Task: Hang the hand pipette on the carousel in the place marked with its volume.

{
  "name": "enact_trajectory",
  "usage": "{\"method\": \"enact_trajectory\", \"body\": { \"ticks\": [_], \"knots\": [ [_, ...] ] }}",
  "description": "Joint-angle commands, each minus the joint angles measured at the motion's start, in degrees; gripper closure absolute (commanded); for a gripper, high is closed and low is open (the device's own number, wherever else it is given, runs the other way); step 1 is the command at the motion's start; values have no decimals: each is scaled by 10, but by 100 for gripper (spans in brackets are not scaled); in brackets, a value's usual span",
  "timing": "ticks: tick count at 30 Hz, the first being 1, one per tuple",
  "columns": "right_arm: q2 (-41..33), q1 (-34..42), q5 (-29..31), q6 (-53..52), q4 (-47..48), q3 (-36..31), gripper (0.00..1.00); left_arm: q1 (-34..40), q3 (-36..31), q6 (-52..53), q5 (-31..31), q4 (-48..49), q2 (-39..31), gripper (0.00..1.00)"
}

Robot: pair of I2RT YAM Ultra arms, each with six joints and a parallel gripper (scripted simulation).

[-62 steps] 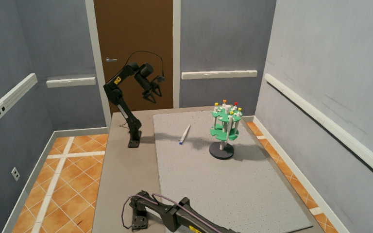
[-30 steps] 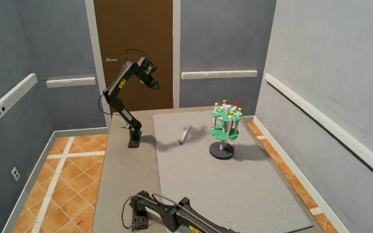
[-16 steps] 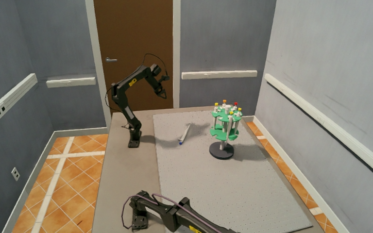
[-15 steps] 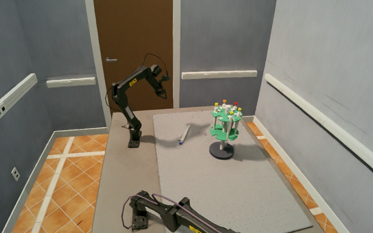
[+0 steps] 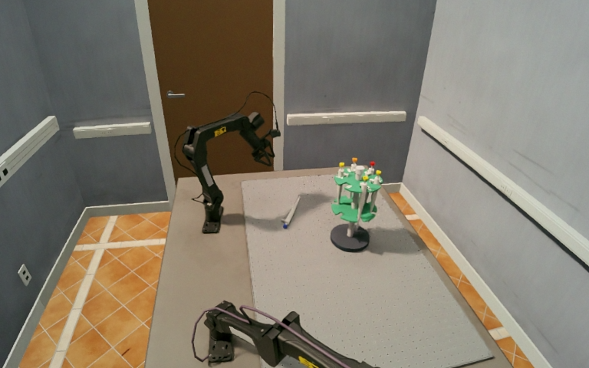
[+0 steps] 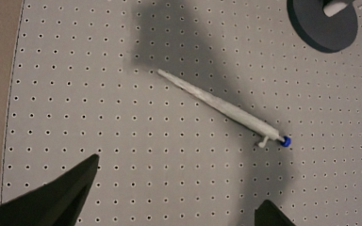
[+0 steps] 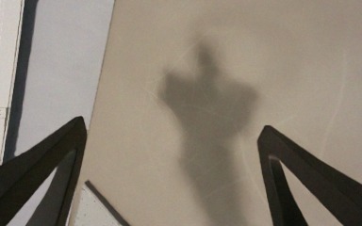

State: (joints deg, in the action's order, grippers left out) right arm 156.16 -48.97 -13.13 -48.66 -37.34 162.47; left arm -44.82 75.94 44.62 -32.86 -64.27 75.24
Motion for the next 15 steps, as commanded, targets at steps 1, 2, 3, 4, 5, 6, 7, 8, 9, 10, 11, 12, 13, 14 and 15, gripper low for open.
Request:
{"method": "enact_trajectory", "body": {
  "ticks": [1, 2, 3, 4, 5, 6, 7, 8, 9, 10, 11, 12, 13, 14, 15],
  "knots": [
    [-3, -3, -3, 5, 11, 18, 0, -5, 6, 36, -35, 15, -3, 0],
    [-3, -3, -3, 5, 11, 18, 0, -5, 7, 38, -38, 15, 0, 0],
    [-3, -3, -3, 5, 11, 18, 0, -5, 7, 38, -39, 15, 0, 0],
    [-3, -3, -3, 5, 11, 18, 0, -5, 8, 38, -39, 15, 1, 0],
    [-3, -3, -3, 5, 11, 18, 0, -5, 8, 38, -39, 15, 1, 0],
    [-3, -3, -3, 5, 11, 18, 0, -5, 8, 39, -40, 15, 1, 0],
    [-3, -3, -3, 5, 11, 18, 0, -5, 8, 39, -40, 15, 1, 0],
    [-3, -3, -3, 5, 11, 18, 0, -5, 8, 39, -40, 15, 1, 0],
    [-13, -3, -3, 10, -8, 18, 0, -5, 8, 39, -40, 15, 1, 0],
    [-22, -2, -1, 15, -25, 18, 0, -6, 8, 39, -40, 15, 1, 0],
    [-30, -2, 0, 19, -41, 18, 0, -6, 8, 39, -40, 15, 1, 0],
    [-57, -6, -1, 27, -45, 18, 0, -6, 8, 39, -40, 15, 1, 0],
    [-59, -4, 11, 30, -48, 18, 0, -6, 8, 39, -40, 15, 1, 0],
    [-55, 0, 13, 33, -56, 6, 0, -6, 8, 39, -40, 15, 1, 0],
    [-56, 0, 13, 34, -52, 7, 0, -6, 8, 39, -40, 15, 1, 0]
  ]
}}
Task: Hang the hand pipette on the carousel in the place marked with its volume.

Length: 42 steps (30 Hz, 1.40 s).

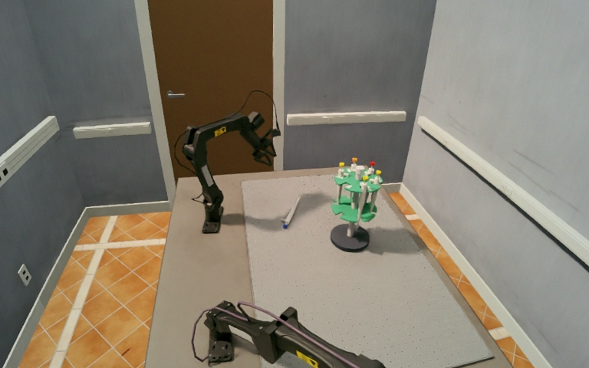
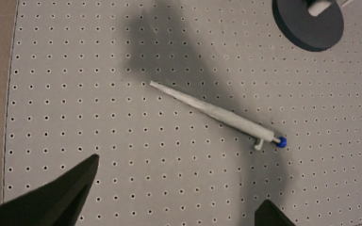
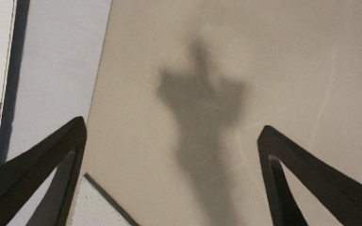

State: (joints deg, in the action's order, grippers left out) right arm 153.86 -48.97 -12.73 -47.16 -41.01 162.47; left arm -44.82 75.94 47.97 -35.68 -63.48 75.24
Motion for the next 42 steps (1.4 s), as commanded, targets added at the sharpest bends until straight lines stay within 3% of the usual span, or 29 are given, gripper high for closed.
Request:
{"method": "enact_trajectory", "body": {
  "ticks": [1, 22, 32, 42],
  "knots": [
    [-50, 5, 16, 37, -26, 13, 0, -6, 8, 6, -12, 7, 1, 0],
    [-228, 8, 49, 170, -205, -75, 0, -6, 8, 6, -12, 7, 2, 0],
    [-371, 2, 58, 203, -227, -206, 0, -6, 8, 6, -12, 7, 2, 0],
    [-479, 5, 75, 262, -277, -296, 0, -6, 8, 6, -12, 7, 2, 0]
  ]
}}
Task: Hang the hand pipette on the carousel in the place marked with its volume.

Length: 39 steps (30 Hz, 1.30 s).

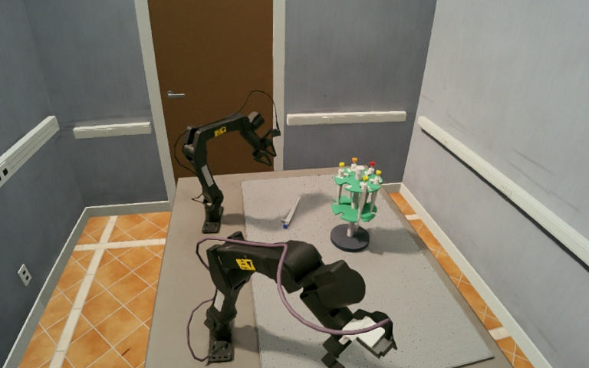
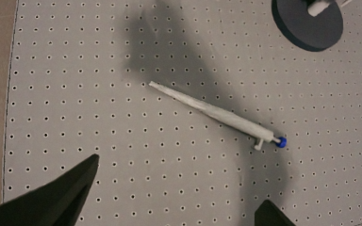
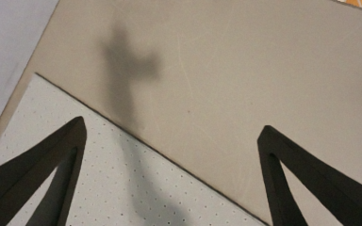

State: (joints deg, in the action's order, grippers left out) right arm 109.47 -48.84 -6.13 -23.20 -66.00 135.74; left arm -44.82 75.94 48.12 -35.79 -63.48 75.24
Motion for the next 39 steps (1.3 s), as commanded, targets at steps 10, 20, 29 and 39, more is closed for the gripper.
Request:
{"method": "enact_trajectory", "body": {
  "ticks": [10, 20, 29, 39],
  "knots": [
    [-159, 6, 25, 82, -80, -123, 0, -6, 8, 4, -11, 7, 2, 0],
    [-253, 7, 39, 131, -128, -189, 0, -6, 8, 4, -11, 7, 2, 0],
    [-335, 7, 51, 173, -170, -247, 0, -6, 8, 4, -11, 7, 2, 0],
    [-451, 10, 69, 231, -232, -328, 0, -6, 8, 4, -11, 7, 2, 0]
  ]
}}
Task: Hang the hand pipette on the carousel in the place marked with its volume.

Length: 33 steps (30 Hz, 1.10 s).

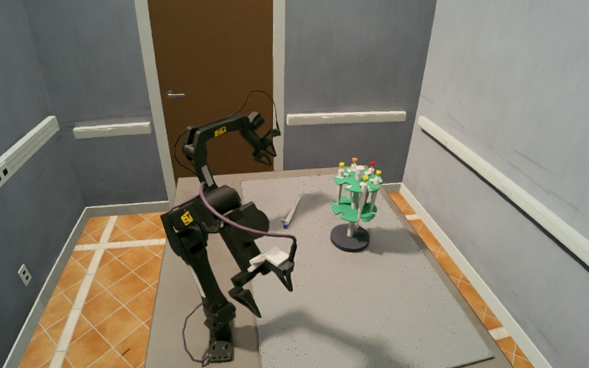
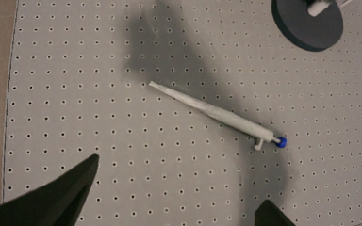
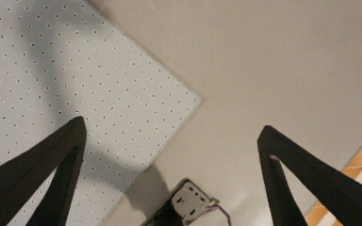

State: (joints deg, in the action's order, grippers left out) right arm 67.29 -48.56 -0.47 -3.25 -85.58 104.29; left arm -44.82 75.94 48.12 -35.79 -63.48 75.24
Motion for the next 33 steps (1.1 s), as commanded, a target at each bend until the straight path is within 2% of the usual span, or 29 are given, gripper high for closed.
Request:
{"method": "enact_trajectory", "body": {
  "ticks": [1, 3, 5, 7, 9, 12, 16, 22, 24, 33],
  "knots": [
    [-43, 6, 12, 33, -39, -25, 0, -6, 8, 4, -11, 7, 2, 0],
    [-71, -4, 13, 32, -40, -45, 0, -6, 8, 4, -11, 7, 2, 0],
    [-80, 29, -5, 47, -42, -50, 0, -6, 8, 4, -11, 7, 2, 0],
    [-80, 29, -5, 47, -42, -50, 0, -6, 8, 4, -11, 7, 2, 0],
    [-65, 78, 4, 38, -44, -52, 0, -6, 8, 4, -11, 7, 2, 0],
    [-57, 122, -16, 58, -20, -70, 0, -6, 8, 4, -11, 7, 2, 0],
    [-42, 146, -49, 103, 17, -103, 0, -6, 8, 4, -11, 7, 2, 0],
    [-13, 151, -116, 195, 77, -154, 0, -6, 8, 4, -11, 7, 2, 0],
    [-13, 151, -116, 195, 77, -154, 0, -6, 8, 4, -11, 7, 2, 0],
    [33, 151, -231, 345, 174, -236, 0, -6, 8, 4, -11, 7, 2, 0]
  ]
}}
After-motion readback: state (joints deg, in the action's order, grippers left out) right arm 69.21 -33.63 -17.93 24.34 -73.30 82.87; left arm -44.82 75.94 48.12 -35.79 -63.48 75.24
